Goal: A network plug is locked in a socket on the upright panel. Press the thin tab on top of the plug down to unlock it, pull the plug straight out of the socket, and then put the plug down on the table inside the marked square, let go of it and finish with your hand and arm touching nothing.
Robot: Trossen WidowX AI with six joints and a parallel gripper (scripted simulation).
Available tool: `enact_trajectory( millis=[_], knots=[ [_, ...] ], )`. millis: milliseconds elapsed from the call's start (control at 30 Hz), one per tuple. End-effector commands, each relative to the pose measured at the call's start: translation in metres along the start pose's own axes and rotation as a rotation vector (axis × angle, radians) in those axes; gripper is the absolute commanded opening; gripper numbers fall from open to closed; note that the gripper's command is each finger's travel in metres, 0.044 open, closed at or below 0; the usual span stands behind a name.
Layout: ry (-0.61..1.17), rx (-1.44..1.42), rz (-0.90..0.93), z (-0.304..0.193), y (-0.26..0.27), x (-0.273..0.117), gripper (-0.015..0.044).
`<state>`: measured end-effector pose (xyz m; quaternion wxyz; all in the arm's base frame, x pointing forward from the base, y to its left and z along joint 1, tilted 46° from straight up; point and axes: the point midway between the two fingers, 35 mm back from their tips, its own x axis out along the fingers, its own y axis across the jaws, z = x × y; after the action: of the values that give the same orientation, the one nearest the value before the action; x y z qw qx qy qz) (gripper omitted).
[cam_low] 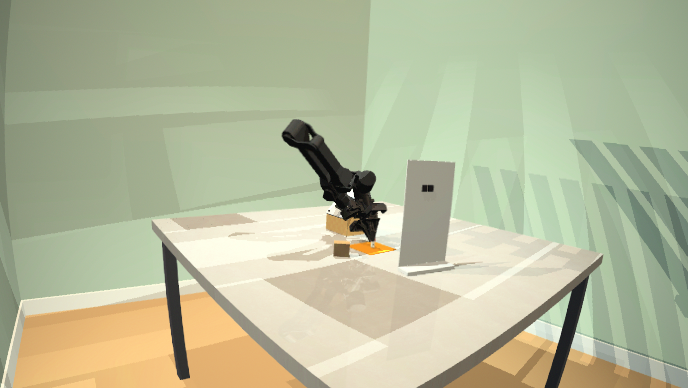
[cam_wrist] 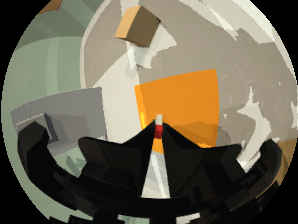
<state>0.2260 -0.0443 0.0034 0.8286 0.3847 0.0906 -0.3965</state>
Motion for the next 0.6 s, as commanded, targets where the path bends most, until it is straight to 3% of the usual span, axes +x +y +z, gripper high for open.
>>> enact_trajectory(
  millis=[0, 567],
  knots=[
    [0.005, -0.009, -0.005, -0.0004, -0.0016, 0.0015, 0.0000],
    [0.000, 0.000, 0.000, 0.0035, 0.0002, 0.0050, 0.0000]
  ],
)
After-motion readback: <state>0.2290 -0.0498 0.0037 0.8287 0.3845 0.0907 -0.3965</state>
